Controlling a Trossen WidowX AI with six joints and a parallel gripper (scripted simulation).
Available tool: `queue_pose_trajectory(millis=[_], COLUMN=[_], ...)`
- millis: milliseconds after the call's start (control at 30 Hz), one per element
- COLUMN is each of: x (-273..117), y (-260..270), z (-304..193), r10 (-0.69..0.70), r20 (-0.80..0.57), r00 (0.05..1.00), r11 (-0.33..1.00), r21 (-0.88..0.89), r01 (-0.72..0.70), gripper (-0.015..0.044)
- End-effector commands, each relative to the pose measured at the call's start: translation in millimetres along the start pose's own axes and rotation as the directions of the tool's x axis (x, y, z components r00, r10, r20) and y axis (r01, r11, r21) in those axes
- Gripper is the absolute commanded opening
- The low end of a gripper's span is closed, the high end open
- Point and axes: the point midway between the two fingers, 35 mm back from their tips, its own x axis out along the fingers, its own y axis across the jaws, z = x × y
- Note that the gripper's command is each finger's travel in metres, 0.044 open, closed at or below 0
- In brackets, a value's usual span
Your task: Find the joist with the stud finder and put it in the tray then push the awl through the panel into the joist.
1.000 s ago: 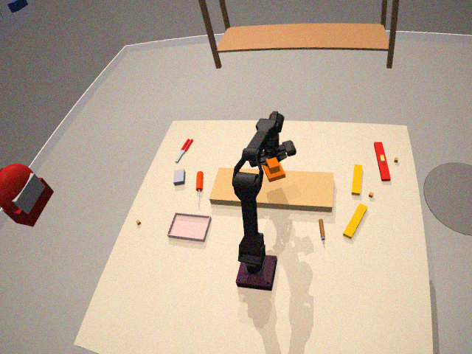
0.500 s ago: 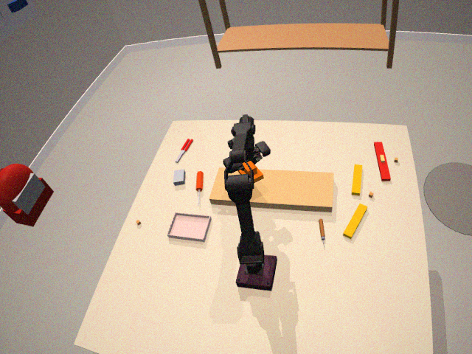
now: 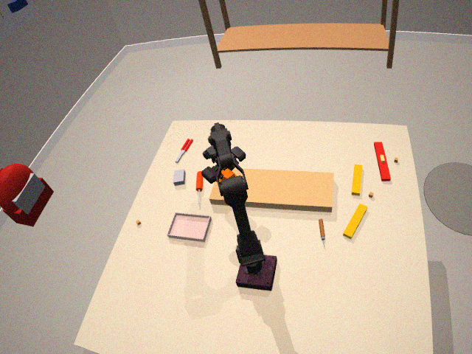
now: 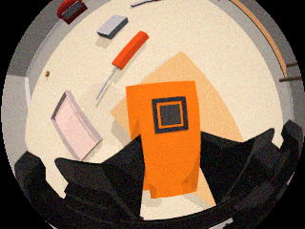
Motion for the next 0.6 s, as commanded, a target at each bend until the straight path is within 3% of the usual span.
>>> queue_pose_trajectory(millis=[0,567], x=[-2,8], y=[22,127], z=[9,23], r10=[0.005,0.081], r20=[0.016,0.009], r00=[1.0,0.997], r11=[0.998,0.947], r21=[-0.057,-0.314], r01=[-0.004,-0.074], gripper=[0.0,0.0])
